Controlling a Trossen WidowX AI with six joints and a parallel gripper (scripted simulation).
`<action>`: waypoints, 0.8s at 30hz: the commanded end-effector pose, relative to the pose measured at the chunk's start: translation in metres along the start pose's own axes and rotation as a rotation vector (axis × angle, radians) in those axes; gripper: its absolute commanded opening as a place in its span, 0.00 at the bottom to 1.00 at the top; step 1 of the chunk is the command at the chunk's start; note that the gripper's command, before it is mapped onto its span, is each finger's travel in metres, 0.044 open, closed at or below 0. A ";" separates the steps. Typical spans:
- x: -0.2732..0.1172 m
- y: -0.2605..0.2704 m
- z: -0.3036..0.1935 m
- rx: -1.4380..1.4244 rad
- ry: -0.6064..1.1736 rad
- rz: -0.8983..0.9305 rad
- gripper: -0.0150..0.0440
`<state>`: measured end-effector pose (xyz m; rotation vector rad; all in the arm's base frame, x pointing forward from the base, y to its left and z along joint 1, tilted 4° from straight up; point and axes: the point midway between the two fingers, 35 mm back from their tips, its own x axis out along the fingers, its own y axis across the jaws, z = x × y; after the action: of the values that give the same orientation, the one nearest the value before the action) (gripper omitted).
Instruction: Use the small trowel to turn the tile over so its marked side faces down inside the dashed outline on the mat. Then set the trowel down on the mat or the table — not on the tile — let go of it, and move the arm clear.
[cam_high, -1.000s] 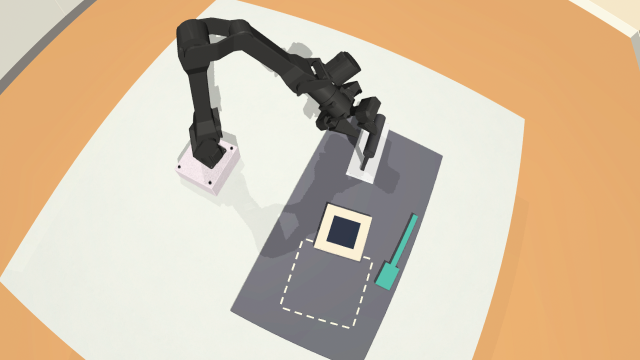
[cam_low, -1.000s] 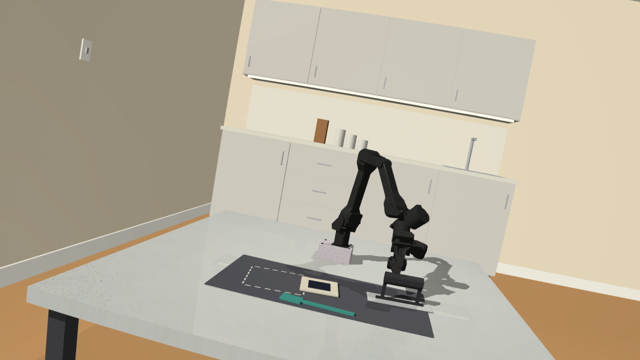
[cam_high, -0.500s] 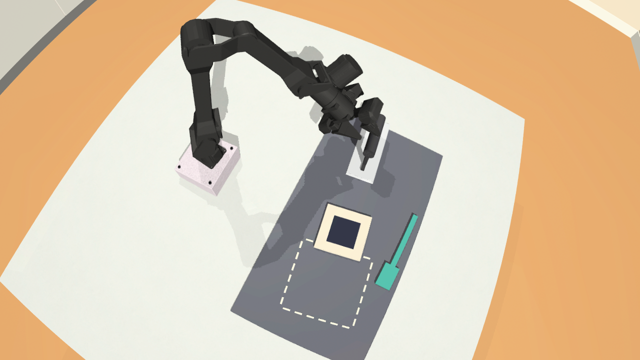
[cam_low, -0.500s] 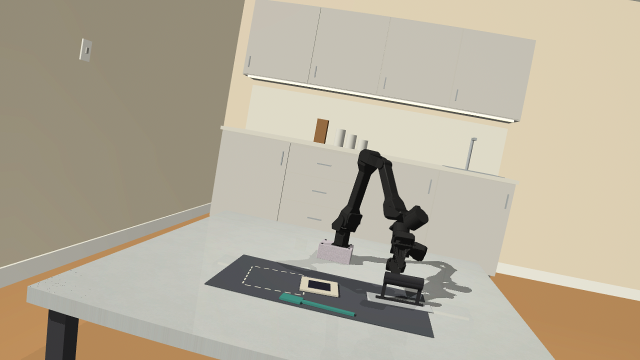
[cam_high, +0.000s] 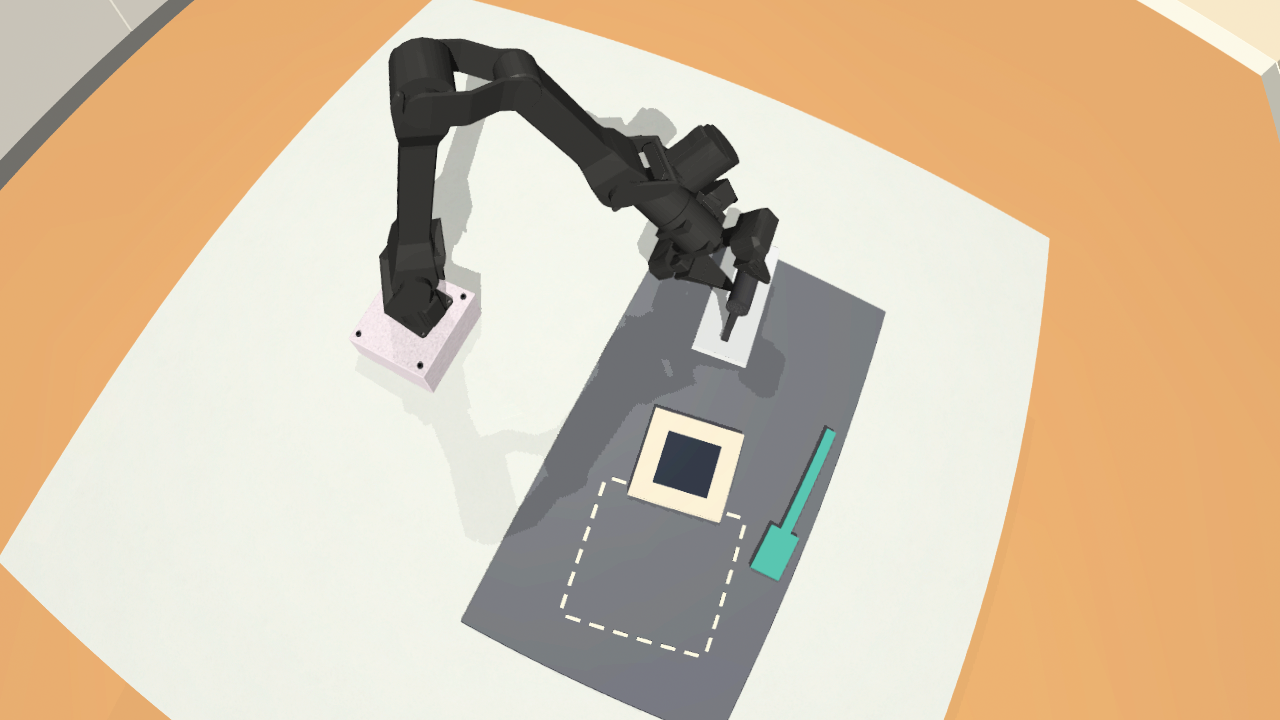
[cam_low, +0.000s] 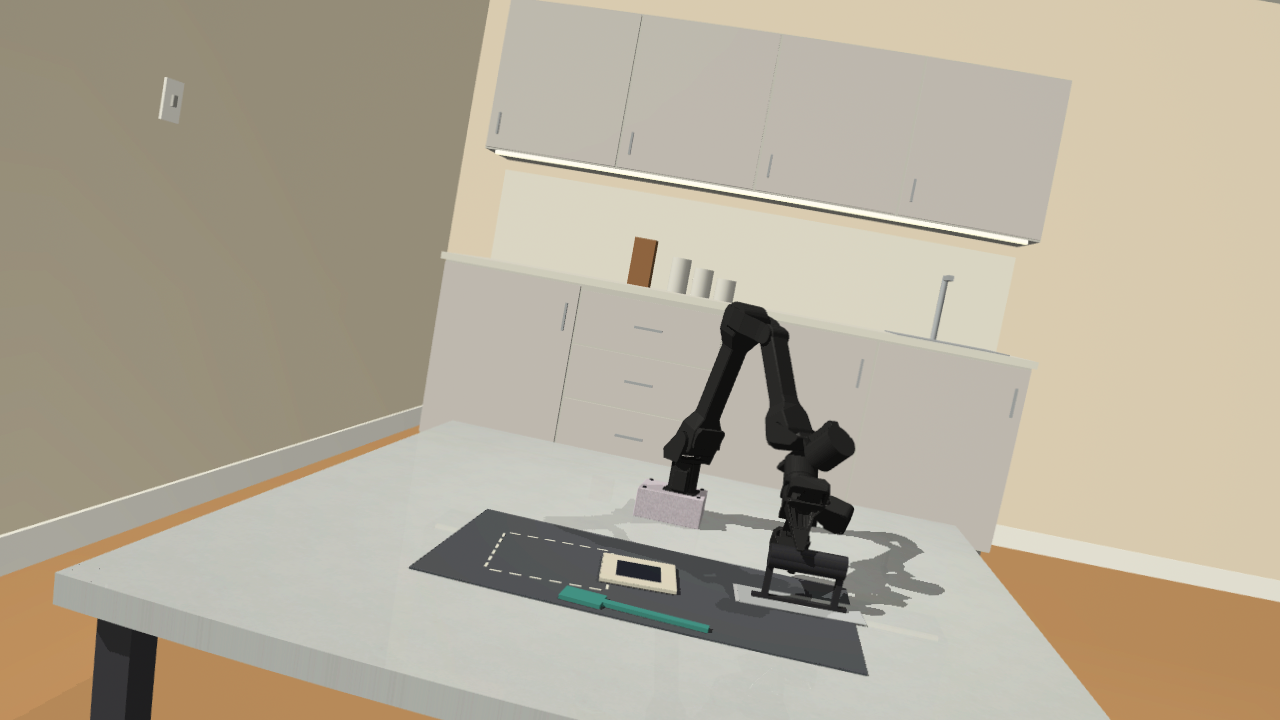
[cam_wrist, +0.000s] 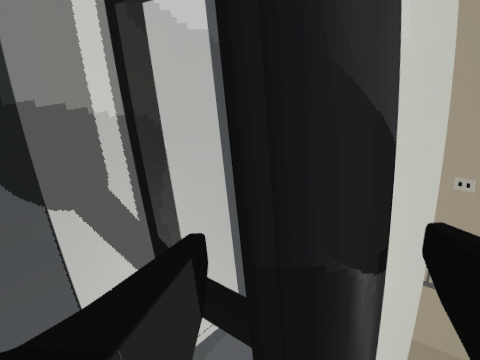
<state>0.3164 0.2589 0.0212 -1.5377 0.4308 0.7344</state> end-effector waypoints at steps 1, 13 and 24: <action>0.009 0.000 0.000 -0.009 -0.005 0.004 0.76; 0.027 0.002 -0.002 -0.025 -0.013 0.006 0.76; 0.028 0.002 -0.002 -0.025 -0.014 0.006 0.45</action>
<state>0.3351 0.2611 0.0022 -1.5528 0.4198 0.7545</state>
